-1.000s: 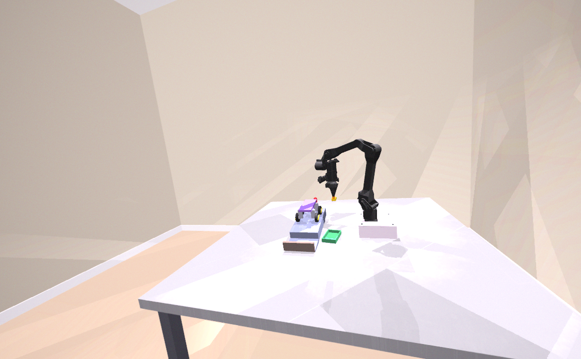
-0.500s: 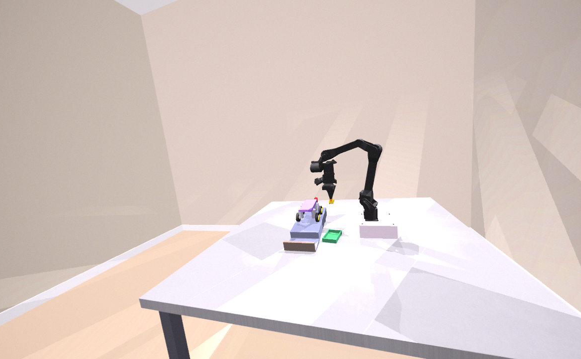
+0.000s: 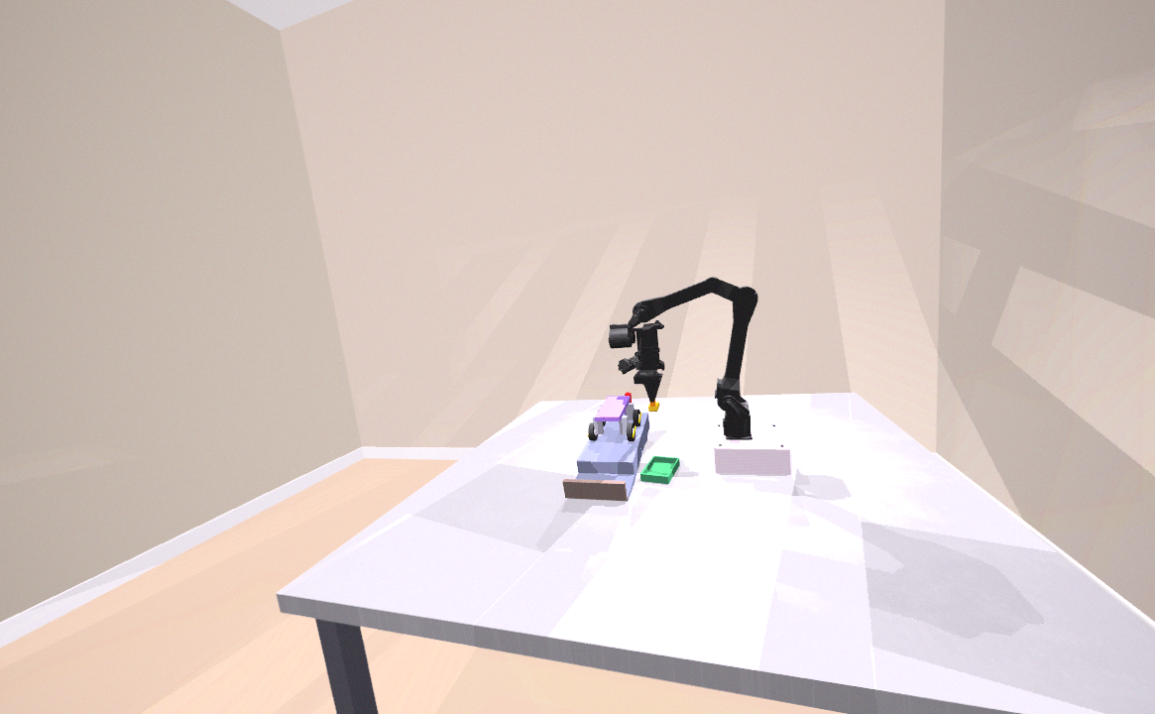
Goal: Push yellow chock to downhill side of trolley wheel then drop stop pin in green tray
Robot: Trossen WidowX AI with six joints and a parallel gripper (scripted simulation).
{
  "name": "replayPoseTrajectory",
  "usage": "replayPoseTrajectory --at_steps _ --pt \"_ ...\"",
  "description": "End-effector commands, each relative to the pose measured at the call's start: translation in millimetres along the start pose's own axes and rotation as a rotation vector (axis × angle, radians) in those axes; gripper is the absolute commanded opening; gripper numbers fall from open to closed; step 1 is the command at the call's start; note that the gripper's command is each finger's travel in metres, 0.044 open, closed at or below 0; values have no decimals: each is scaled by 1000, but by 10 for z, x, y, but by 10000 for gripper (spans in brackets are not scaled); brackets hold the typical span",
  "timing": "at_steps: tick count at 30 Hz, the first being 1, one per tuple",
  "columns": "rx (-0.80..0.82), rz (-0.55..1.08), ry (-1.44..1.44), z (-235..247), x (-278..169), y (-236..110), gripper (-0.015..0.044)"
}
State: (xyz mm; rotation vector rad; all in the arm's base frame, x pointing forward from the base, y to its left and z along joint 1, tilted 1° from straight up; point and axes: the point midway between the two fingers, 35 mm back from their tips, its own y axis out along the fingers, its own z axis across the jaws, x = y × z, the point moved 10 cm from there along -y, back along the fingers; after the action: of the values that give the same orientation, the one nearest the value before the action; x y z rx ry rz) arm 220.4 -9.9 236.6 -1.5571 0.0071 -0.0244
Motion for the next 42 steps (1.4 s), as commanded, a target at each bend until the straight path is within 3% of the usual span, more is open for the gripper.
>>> replayPoseTrajectory --at_steps 1,42 --pt "6 -2 3 161 33 13 0" --pt "13 -3 3 1487 285 105 0"
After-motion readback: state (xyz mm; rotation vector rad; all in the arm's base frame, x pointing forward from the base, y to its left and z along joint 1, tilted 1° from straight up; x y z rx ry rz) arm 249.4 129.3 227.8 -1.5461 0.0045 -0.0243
